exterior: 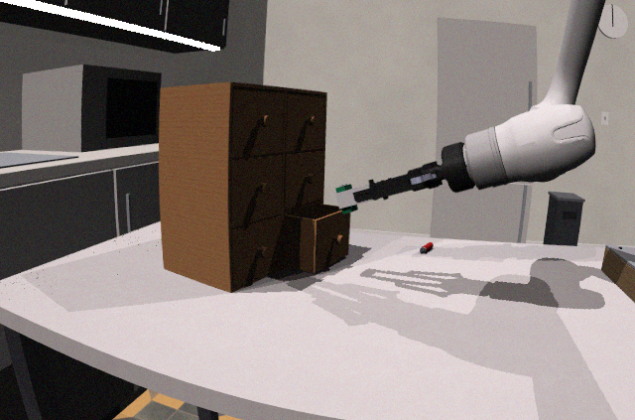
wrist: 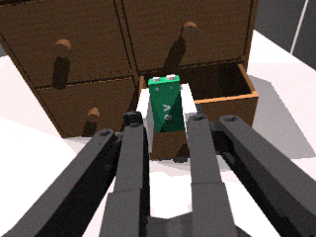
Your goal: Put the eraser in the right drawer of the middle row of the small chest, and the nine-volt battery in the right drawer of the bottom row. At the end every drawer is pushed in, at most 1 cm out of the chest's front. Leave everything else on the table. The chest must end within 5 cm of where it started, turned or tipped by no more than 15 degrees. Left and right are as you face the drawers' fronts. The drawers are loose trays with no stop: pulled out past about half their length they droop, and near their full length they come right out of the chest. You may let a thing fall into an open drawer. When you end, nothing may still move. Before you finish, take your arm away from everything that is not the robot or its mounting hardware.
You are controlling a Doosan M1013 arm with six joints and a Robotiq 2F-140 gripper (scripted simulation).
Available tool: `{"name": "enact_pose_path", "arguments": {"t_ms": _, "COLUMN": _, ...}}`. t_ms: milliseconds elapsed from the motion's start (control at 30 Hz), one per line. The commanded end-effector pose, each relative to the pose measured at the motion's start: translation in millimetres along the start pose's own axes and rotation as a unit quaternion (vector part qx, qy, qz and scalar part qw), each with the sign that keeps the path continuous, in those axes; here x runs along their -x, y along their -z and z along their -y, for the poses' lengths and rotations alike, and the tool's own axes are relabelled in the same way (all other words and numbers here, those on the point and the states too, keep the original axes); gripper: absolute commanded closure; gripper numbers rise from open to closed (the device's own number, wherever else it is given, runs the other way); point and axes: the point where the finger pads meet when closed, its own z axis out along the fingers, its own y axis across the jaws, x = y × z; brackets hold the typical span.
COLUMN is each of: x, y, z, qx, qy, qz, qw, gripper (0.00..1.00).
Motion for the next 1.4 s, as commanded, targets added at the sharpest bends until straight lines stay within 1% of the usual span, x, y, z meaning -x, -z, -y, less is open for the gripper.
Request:
{"name": "enact_pose_path", "arguments": {"t_ms": 0, "x": -6, "y": -15, "z": 0, "qx": 0.0, "qy": 0.0, "qz": 0.0, "qw": 1.0, "gripper": 0.86}}
{"name": "enact_pose_path", "arguments": {"t_ms": 233, "x": -14, "y": -39, "z": 0, "qx": 0.0, "qy": 0.0, "qz": 0.0, "qw": 1.0, "gripper": 0.86}}
{"name": "enact_pose_path", "arguments": {"t_ms": 300, "x": -14, "y": -39, "z": 0, "qx": 0.0, "qy": 0.0, "qz": 0.0, "qw": 1.0, "gripper": 0.86}}
{"name": "enact_pose_path", "arguments": {"t_ms": 500, "x": -20, "y": -54, "z": 0, "qx": 0.0, "qy": 0.0, "qz": 0.0, "qw": 1.0, "gripper": 0.86}}
{"name": "enact_pose_path", "arguments": {"t_ms": 667, "x": -23, "y": -63, "z": 0, "qx": 0.0, "qy": 0.0, "qz": 0.0, "qw": 1.0, "gripper": 0.86}}
{"name": "enact_pose_path", "arguments": {"t_ms": 1000, "x": -25, "y": -69, "z": 0, "qx": 0.0, "qy": 0.0, "qz": 0.0, "qw": 1.0, "gripper": 0.86}}
{"name": "enact_pose_path", "arguments": {"t_ms": 1367, "x": -25, "y": -69, "z": 0, "qx": 0.0, "qy": 0.0, "qz": 0.0, "qw": 1.0, "gripper": 0.86}}
